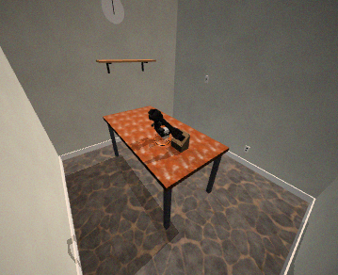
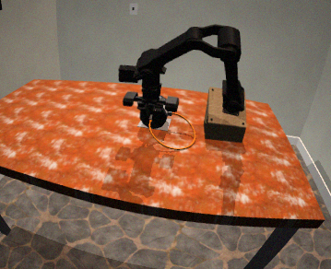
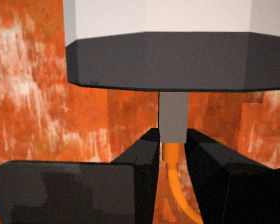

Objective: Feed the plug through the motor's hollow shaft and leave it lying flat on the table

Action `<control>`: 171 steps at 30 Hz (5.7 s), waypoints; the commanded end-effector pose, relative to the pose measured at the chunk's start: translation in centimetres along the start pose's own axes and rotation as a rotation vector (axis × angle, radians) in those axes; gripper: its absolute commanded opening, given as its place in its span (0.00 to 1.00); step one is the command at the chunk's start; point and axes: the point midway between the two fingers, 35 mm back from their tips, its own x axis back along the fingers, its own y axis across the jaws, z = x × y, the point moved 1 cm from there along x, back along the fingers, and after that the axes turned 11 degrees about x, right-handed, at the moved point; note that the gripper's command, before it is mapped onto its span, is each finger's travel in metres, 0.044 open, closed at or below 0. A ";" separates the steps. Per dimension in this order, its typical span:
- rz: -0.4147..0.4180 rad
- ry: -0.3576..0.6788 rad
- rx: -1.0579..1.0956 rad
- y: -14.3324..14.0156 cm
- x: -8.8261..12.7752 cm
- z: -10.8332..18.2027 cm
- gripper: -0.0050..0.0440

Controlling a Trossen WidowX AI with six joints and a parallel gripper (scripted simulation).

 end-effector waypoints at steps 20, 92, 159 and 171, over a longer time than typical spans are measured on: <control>0.004 -0.004 -0.003 -0.2 -0.2 -0.5 0.10; 0.004 -0.004 -0.003 0.0 0.1 1.0 0.10; 0.004 -0.004 -0.003 -0.3 -0.2 -0.5 0.10; 0.004 -0.004 -0.003 -0.4 -0.2 -0.6 0.10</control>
